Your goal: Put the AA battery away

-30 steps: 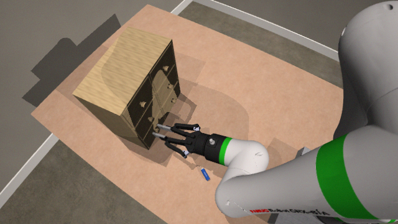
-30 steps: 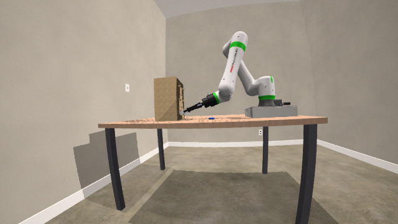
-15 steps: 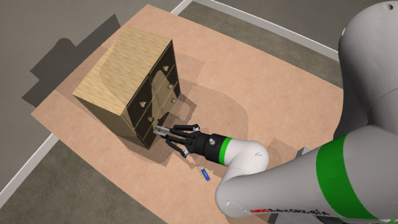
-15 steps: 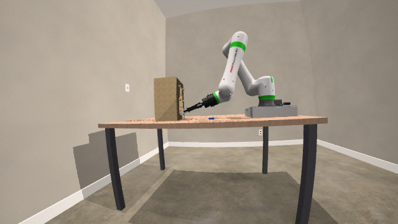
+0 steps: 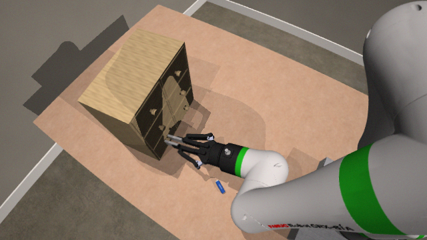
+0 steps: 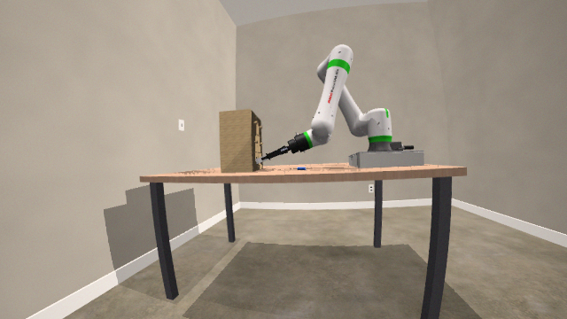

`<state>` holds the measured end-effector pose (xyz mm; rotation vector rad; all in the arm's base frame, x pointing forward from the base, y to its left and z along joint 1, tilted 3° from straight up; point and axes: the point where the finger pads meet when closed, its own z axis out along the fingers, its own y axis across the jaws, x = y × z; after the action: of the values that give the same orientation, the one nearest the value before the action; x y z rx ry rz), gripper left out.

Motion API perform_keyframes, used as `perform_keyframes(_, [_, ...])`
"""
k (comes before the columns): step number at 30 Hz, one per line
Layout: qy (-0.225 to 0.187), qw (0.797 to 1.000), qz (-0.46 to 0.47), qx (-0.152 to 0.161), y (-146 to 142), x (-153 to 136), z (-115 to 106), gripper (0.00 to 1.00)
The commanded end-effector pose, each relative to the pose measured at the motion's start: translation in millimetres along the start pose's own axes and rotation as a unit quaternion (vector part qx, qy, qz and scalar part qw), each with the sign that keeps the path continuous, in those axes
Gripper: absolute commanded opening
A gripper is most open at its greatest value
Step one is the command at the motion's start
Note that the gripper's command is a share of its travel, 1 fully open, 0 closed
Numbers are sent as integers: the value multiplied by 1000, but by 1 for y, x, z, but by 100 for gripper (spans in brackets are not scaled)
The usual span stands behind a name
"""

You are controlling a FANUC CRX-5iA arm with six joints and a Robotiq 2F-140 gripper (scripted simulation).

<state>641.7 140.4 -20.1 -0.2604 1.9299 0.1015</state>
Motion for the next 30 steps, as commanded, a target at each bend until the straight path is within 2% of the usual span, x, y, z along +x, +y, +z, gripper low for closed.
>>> perform_keyframes(1, [0,1000,0,0,0,0,0,8])
perform_keyframes(30, [0,1000,0,0,0,6,-16,8])
